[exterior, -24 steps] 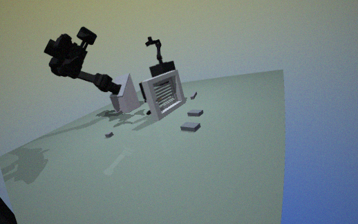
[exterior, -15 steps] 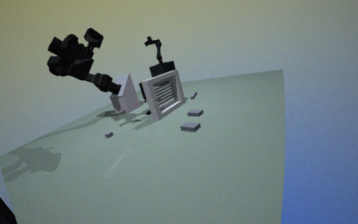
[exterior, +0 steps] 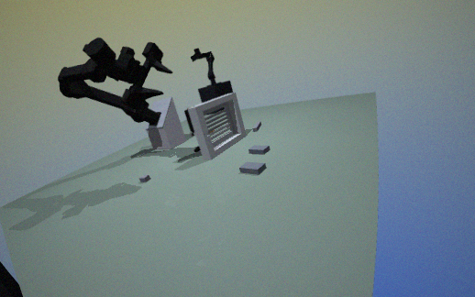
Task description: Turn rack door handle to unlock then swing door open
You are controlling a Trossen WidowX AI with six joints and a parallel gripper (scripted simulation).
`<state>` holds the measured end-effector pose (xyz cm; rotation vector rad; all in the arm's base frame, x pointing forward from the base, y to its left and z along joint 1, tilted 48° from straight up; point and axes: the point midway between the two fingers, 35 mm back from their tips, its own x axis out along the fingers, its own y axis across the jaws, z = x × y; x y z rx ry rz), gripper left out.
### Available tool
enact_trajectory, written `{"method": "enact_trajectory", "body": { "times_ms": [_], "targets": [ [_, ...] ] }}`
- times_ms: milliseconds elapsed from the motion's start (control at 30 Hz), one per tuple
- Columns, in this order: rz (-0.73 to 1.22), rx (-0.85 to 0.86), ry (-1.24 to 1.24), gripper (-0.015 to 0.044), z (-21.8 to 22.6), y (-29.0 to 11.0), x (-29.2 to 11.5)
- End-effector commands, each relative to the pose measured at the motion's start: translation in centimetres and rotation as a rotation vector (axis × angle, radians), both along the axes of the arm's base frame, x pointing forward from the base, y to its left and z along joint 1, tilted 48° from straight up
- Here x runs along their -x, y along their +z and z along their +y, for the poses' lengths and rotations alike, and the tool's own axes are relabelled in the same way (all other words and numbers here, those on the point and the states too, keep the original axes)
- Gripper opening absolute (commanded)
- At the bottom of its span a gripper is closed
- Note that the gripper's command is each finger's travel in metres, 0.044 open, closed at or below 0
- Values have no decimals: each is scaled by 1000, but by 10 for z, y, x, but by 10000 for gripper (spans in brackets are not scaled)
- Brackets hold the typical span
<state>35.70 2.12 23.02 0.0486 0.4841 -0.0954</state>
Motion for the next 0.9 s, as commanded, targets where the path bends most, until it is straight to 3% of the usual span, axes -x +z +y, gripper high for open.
{"method": "enact_trajectory", "body": {
  "times_ms": [0, 433, 867],
  "targets": [
    [116, 12, -32, 295, 5, -20, -2],
    [458, 126, -119, 295, 19, -77, 7],
    [740, 344, -197, 295, 27, -113, 27]
  ]
}}
